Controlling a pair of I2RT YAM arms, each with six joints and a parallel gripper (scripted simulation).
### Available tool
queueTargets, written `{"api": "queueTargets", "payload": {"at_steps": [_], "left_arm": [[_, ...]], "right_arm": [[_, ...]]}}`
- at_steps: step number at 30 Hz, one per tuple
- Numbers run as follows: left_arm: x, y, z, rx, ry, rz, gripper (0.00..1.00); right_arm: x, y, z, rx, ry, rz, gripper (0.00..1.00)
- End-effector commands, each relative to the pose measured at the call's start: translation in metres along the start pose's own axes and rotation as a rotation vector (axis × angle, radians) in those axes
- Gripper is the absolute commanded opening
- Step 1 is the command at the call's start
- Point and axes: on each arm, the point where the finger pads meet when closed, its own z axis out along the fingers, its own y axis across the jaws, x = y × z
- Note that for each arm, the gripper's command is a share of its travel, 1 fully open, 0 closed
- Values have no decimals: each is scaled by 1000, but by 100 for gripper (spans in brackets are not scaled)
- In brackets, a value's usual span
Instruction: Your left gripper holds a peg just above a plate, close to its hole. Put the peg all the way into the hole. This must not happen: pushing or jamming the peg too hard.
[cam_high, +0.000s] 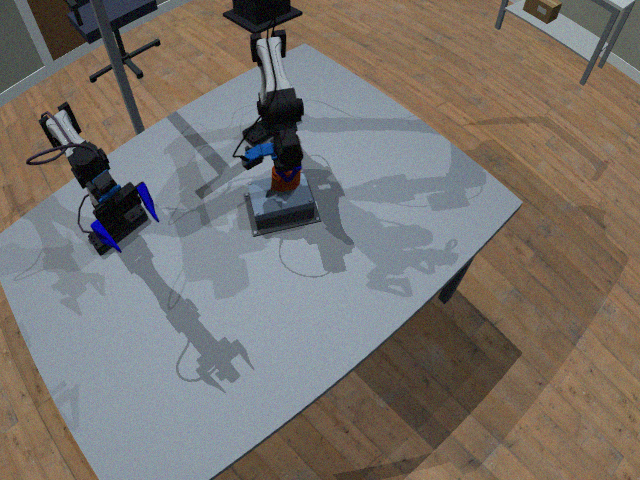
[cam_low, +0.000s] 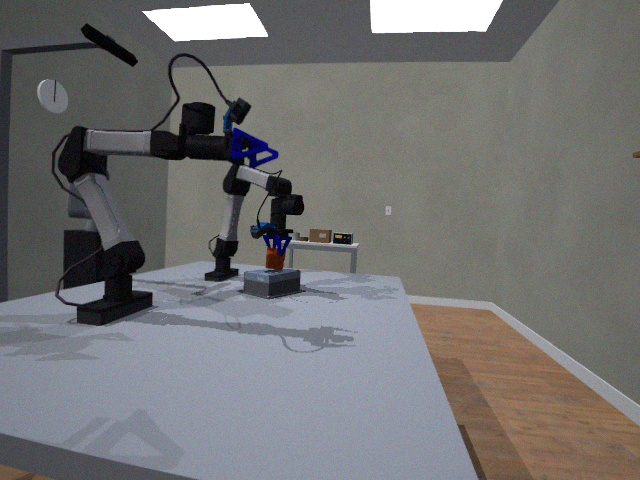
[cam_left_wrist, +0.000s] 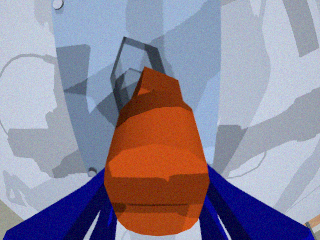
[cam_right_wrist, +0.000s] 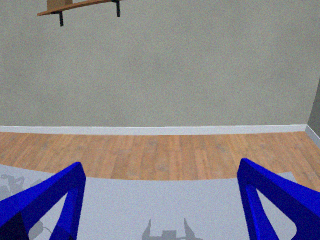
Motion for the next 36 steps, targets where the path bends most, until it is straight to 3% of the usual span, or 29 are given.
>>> {"api": "queueTargets", "payload": {"at_steps": [1,17,18,19,22,25,26,32,36], "left_arm": [[0,2,-3,-13,-2,0,0],[0,2,-3,-13,-2,0,0],[0,4,-8,-30,-2,0,11],[0,4,-8,-30,-2,0,0],[0,8,-18,-67,-2,-1,0],[0,4,-21,-56,-2,-1,34],[0,3,-25,-54,-2,-1,40],[0,4,-52,-28,-2,-1,40],[0,3,-60,-17,7,-9,40]], "right_arm": [[-6,1,-2,-3,-16,-1,100],[-6,1,-2,-3,-16,-1,100],[-6,1,-2,-3,-16,-1,100],[-6,1,-2,-3,-16,-1,100],[-7,1,-2,-3,-18,-1,100],[-5,2,-2,-12,-9,-9,100],[-1,4,-2,-25,6,-22,100],[14,21,-4,-128,66,-86,100],[18,23,-5,-131,73,-89,100]]}}
